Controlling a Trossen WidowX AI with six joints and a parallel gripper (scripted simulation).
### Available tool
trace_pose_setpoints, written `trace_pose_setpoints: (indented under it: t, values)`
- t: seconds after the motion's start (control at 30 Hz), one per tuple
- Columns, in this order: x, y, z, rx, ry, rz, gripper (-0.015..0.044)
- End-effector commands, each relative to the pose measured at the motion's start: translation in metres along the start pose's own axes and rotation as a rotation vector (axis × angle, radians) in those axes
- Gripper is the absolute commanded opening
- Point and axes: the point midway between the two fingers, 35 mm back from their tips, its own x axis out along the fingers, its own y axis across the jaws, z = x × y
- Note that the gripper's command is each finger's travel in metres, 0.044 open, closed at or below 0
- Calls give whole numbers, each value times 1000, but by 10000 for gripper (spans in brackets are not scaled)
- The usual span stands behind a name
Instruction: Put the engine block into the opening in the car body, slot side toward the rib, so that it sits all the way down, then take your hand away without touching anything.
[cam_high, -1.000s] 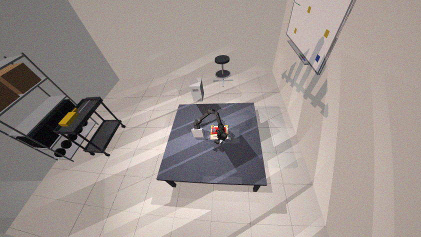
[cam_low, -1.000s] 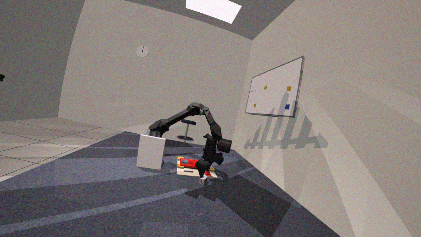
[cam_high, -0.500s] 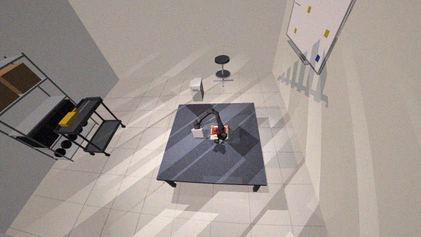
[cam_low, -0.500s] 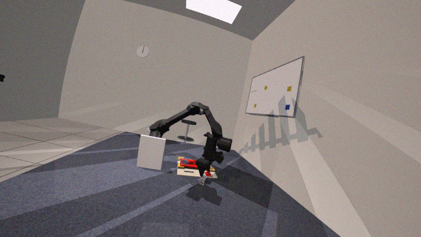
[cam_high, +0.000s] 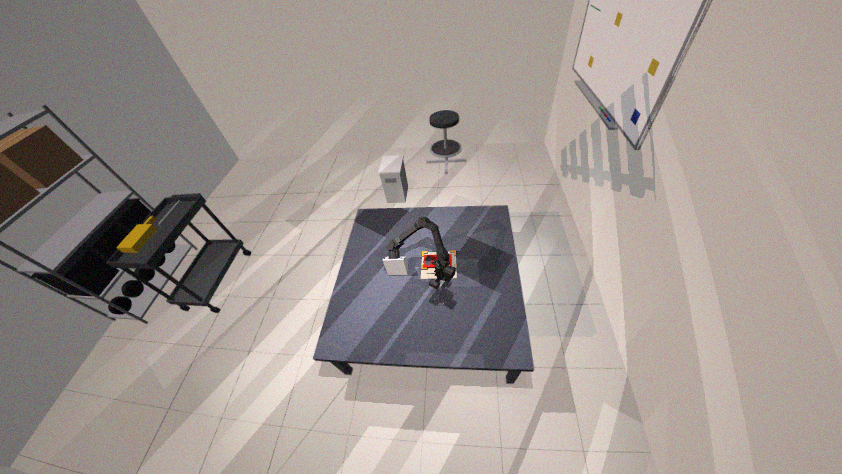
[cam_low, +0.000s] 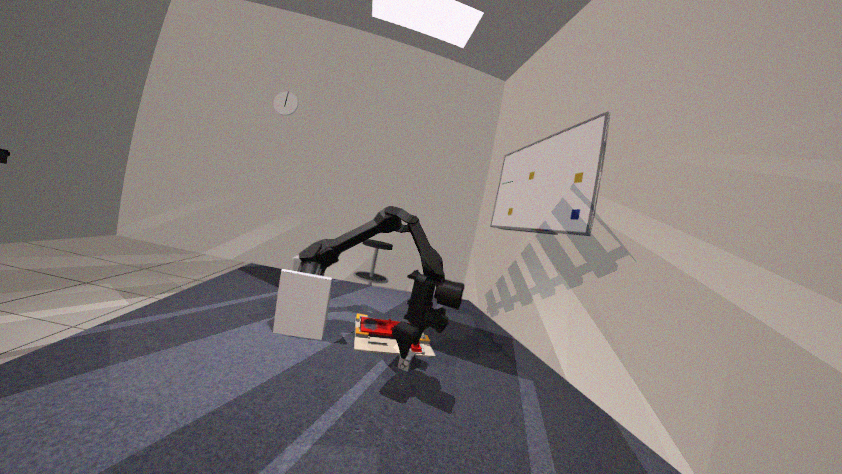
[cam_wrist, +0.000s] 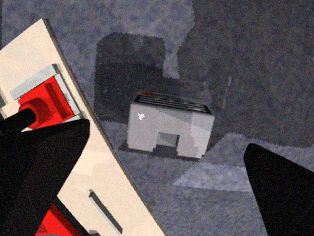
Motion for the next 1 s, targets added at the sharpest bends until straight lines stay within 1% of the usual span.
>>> trace_pose_setpoints:
  t: [0.0,0.6,0.87,0.97]
  values:
    - [7,0,-1,7,1,4,440]
    - [34,0,-2,7,2,5,440]
    - [34,0,-2,7,2,5,230]
    - [34,0,-2,7,2,5,210]
